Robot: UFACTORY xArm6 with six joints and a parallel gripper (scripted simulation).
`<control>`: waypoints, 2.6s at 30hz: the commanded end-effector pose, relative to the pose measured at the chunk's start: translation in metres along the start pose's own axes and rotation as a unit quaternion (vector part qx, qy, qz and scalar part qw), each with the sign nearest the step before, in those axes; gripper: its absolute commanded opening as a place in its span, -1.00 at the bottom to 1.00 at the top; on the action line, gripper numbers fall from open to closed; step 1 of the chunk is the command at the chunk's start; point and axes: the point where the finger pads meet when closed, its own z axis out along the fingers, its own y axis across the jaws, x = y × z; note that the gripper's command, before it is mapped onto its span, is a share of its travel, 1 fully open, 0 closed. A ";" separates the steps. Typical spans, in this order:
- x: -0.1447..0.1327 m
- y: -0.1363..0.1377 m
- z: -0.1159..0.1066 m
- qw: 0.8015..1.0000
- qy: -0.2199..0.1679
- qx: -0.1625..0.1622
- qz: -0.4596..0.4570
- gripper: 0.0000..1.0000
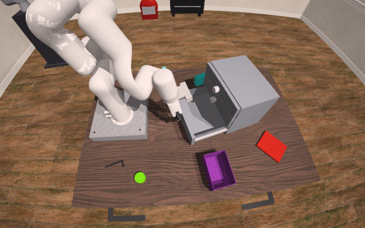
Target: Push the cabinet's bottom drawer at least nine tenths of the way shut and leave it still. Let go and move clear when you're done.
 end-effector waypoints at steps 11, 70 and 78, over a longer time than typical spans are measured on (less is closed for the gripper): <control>0.001 0.000 0.004 1.000 0.002 0.000 0.000 0.20; -0.004 0.001 0.016 1.000 0.002 0.000 0.000 0.20; -0.007 0.001 0.027 1.000 0.002 0.000 0.000 0.20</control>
